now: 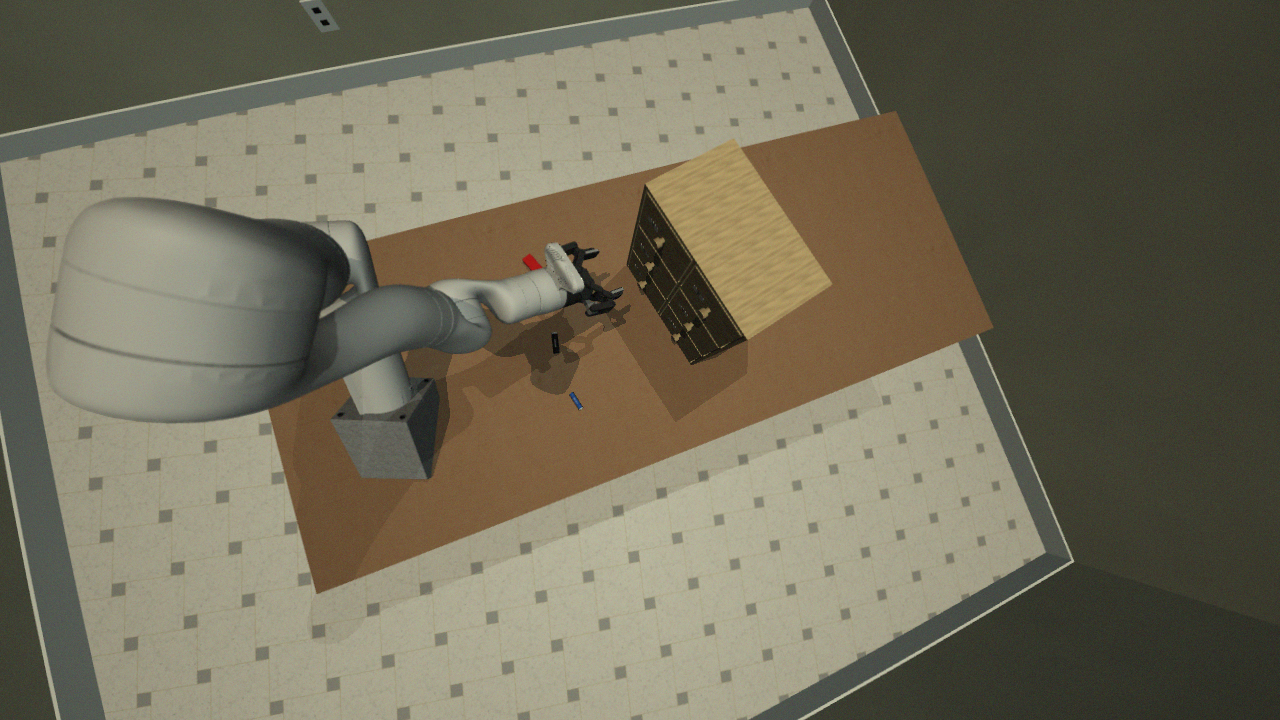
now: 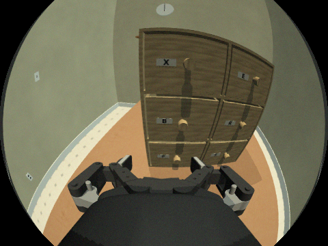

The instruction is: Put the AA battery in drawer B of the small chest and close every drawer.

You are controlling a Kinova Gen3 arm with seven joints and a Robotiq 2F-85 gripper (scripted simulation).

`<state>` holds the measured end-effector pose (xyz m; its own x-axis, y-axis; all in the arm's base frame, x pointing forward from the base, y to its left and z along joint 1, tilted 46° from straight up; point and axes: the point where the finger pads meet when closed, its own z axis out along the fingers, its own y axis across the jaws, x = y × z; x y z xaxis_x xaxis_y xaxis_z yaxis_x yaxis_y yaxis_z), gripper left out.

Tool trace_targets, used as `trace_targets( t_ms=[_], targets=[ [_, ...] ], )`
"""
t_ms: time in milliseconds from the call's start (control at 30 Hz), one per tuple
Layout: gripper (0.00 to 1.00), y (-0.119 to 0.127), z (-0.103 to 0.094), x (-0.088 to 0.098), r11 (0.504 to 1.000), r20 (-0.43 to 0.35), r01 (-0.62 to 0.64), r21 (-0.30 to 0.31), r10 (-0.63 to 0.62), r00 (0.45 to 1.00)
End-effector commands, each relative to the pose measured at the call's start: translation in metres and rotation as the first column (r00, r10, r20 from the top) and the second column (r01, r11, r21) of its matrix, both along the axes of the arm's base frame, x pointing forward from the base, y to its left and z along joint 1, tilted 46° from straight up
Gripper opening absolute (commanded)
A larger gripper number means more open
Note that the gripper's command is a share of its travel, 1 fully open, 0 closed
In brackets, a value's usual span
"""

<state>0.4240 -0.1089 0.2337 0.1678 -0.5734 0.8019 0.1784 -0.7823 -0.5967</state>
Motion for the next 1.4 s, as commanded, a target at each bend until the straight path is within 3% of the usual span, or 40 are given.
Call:
trace_targets(
  t_ms=[0, 1367],
  targets=[
    [1.0, -0.004, 0.001, -0.001, 1.0, 0.0, 0.007, -0.01, -0.007, 1.0],
    [1.0, -0.013, 0.007, -0.021, 0.994, -0.151, -0.106, -0.034, 0.1, 0.983]
  ],
)
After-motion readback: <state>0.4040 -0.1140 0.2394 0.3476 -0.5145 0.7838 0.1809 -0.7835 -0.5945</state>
